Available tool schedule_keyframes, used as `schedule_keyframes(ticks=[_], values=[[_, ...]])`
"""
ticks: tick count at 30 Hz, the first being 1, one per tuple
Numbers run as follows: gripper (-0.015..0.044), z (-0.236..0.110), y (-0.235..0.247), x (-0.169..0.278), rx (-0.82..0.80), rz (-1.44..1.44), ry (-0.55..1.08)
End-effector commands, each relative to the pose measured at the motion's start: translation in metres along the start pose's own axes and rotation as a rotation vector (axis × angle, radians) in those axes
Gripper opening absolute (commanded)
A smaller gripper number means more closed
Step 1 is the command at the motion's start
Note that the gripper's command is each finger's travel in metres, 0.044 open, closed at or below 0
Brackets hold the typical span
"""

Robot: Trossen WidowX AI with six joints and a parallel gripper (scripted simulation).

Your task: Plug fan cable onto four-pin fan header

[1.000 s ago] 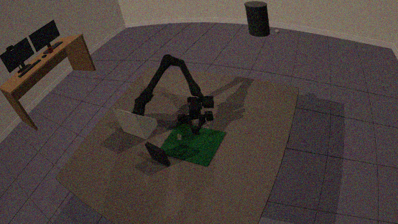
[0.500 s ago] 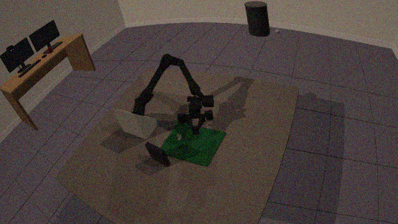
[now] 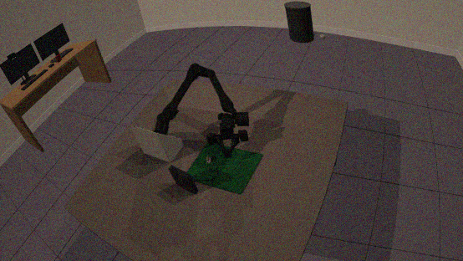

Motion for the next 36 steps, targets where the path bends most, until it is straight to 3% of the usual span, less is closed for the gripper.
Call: schedule_keyframes(ticks=[1,36], values=[[0.0000,0.001,0.002,0.002,-0.002,0.006,-0.003],[0.0000,0.007,0.010,0.033,-0.002,0.006,-0.002]])
Point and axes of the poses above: the point midway between the two fingers, 35 mm back from their tips, its own z axis out along the fingers, its own y axis across the jaws, x = y × z, the point moved 2 cm from there along -z, back along the fingers, and after that the axes turned 14 degrees about -z, right-handed, at the moved point
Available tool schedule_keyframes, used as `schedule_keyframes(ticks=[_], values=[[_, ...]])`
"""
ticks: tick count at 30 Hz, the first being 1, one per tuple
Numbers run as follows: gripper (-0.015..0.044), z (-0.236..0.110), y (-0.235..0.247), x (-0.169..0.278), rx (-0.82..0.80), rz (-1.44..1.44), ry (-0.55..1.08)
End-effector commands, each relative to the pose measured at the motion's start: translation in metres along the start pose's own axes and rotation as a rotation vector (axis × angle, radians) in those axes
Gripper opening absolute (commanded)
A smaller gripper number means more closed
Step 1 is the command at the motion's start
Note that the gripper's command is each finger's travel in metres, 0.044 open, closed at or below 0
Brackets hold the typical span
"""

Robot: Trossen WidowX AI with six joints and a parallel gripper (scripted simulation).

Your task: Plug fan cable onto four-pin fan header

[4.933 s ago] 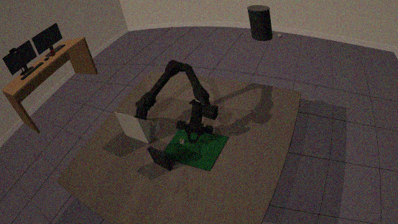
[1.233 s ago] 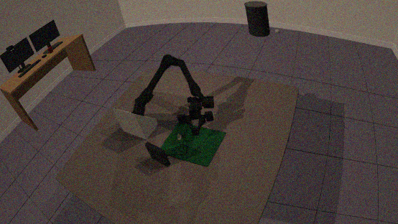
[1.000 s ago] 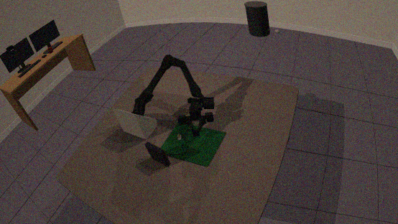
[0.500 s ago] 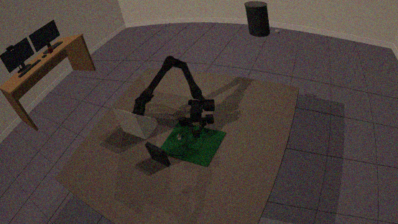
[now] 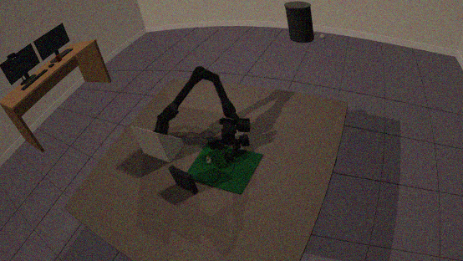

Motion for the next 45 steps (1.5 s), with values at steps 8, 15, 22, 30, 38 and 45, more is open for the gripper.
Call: schedule_keyframes(ticks=[8,15,22,30,38,45], values=[[0.0000,0.0019,0.0032,0.0080,-0.002,0.006,-0.007],[0.0000,0.0022,0.0025,0.0103,0.001,0.000,0.000],[0.0000,0.0022,0.0025,0.0103,0.001,0.000,0.000],[0.0000,0.0022,0.0025,0.0103,0.001,0.000,0.000],[0.0000,0.0022,0.0025,0.0103,0.001,0.000,0.000],[0.0000,0.0022,0.0025,0.0103,0.001,0.000,0.000]])
Point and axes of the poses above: the point midway between the two fingers, 35 mm back from their tips, its own z axis out along the fingers, its own y axis across the jaws, x = y × z, the point moved 2 cm from there along -z, back along the fingers, and after that the axes turned 14 degrees about -z, right-handed, at the moved point
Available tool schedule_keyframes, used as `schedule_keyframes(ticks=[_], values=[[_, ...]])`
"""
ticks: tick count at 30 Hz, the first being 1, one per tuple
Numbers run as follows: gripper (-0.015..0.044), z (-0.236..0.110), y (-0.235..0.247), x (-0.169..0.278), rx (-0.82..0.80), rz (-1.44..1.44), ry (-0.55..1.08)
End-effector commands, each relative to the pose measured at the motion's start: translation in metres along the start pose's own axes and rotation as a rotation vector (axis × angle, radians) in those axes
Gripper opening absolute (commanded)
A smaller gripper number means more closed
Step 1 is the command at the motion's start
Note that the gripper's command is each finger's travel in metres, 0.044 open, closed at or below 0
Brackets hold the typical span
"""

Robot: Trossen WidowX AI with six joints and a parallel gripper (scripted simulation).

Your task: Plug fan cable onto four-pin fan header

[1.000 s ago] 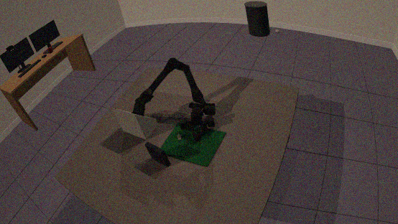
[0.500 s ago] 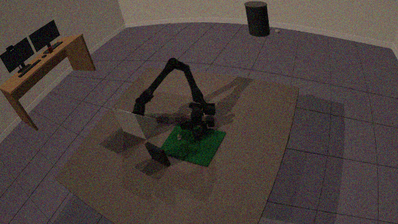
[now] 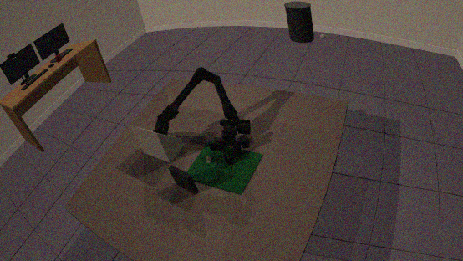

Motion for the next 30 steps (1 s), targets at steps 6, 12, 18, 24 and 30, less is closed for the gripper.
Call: schedule_keyframes(ticks=[6,12,18,24,30], values=[[0.0000,0.0000,-0.0002,-0.0003,0.001,-0.001,0.000],[0.0000,0.0000,-0.0002,-0.0003,0.001,-0.001,0.000],[0.0157,0.0000,0.0000,0.0000,0.000,0.000,0.000],[0.0205,0.0000,0.0000,0.0000,0.000,0.000,0.000],[0.0205,0.0000,0.0000,0.0000,0.000,0.000,0.000]])
Point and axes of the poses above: the point midway between the two fingers, 35 mm back from their tips, its own z axis out along the fingers, its own y axis across the jaws, x = y × z, the point moved 2 cm from there along -z, back along the fingers, and after that the axes turned 14 degrees about -z, right-handed, at the moved point
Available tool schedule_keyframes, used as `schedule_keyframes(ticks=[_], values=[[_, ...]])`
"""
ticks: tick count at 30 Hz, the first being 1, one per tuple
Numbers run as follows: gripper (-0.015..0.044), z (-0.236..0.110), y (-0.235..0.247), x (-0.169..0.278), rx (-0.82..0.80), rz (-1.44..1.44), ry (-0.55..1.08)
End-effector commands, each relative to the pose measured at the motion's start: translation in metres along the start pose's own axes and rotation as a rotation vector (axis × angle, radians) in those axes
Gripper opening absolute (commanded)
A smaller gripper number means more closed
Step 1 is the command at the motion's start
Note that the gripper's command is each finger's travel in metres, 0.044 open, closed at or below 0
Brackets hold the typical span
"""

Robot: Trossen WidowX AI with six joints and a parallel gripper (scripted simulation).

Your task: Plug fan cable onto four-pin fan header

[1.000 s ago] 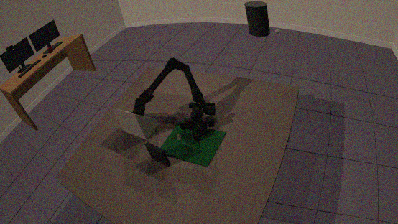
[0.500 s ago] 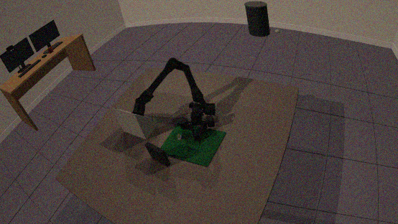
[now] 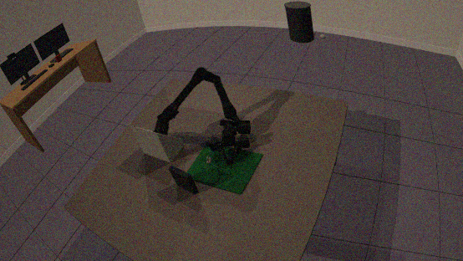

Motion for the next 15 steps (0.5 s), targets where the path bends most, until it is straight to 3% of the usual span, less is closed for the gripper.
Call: schedule_keyframes(ticks=[1,15], values=[[0.0205,0.0000,0.0000,0.0000,0.000,0.000,0.000],[0.0205,-0.0043,0.0003,-0.0016,0.000,0.000,0.000]])
Point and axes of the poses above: the point midway between the two fingers, 35 mm back from their tips, its own z axis out along the fingers, its own y axis across the jaws, x = y × z, the point moved 2 cm from there along -z, back along the fingers, and after that the axes turned 14 degrees about -z, right-handed, at the moved point
